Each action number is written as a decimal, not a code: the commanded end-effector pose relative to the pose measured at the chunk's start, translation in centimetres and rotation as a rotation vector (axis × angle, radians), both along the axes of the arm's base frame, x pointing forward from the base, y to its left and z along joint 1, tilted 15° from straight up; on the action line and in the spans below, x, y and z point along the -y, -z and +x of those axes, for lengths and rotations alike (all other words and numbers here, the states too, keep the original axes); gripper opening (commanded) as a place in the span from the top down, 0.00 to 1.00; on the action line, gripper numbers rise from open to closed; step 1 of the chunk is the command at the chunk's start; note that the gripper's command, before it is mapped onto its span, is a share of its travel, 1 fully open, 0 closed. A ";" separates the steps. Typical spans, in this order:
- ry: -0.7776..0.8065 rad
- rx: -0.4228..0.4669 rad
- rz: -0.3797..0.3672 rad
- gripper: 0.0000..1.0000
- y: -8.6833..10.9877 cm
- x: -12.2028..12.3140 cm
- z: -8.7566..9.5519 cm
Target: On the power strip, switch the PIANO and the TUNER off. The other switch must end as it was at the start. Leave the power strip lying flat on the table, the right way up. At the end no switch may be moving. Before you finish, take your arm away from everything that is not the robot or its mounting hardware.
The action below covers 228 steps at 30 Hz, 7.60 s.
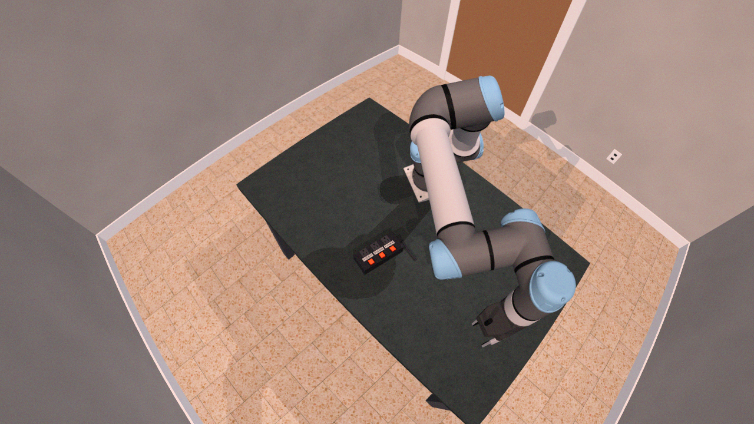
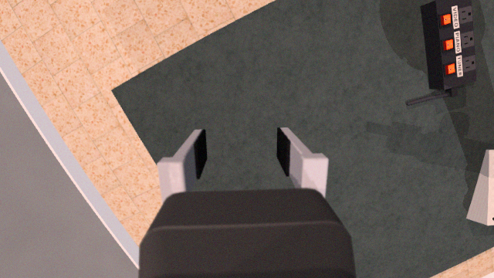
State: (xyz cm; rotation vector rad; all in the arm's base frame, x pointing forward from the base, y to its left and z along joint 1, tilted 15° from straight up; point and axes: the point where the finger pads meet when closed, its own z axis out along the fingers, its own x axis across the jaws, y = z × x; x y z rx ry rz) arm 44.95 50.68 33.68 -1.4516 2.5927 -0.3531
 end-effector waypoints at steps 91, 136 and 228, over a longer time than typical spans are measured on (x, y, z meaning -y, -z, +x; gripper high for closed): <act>1.264 0.164 0.292 0.00 18.2 42.7 -5.8; 1.288 0.169 0.297 0.00 18.7 43.2 -6.4; 1.676 0.224 0.393 0.00 13.9 40.8 -8.5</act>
